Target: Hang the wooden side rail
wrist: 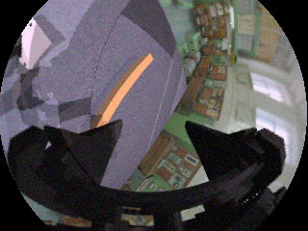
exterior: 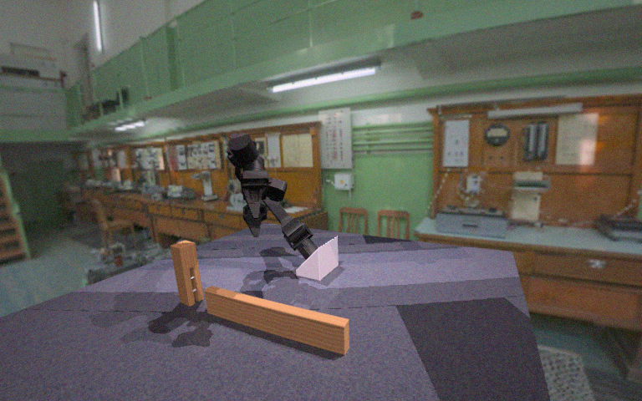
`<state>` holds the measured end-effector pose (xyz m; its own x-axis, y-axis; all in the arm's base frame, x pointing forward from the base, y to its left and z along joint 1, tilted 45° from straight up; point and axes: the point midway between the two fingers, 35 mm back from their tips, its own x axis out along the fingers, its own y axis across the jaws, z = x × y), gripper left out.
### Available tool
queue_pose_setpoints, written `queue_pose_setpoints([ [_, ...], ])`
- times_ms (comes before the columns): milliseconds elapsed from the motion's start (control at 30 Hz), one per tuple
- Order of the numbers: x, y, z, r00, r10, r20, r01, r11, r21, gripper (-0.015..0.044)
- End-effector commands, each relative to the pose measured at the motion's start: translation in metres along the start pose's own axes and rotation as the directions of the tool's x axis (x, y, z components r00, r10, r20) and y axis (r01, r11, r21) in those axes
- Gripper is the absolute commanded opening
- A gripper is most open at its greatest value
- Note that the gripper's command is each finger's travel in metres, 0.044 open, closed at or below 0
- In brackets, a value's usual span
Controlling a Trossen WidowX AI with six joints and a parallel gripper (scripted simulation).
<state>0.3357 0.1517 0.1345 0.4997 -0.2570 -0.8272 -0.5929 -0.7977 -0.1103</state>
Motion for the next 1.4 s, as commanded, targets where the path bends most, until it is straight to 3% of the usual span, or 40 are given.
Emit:
queue_pose_setpoints([
  [0, 0.003, 0.039, -0.026, 0.989, 0.096, -0.114, -0.103, 0.993, -0.056, 0.044],
  [233, -0.001, 0.113, -0.066, 0.908, 0.284, -0.308, -0.337, 0.932, -0.135, 0.044],
  [533, -0.024, 0.203, -0.095, 0.704, 0.505, -0.499, -0.655, 0.733, -0.183, 0.044],
  [1367, -0.024, 0.205, -0.095, 0.697, 0.511, -0.504, -0.652, 0.743, -0.148, 0.044],
])
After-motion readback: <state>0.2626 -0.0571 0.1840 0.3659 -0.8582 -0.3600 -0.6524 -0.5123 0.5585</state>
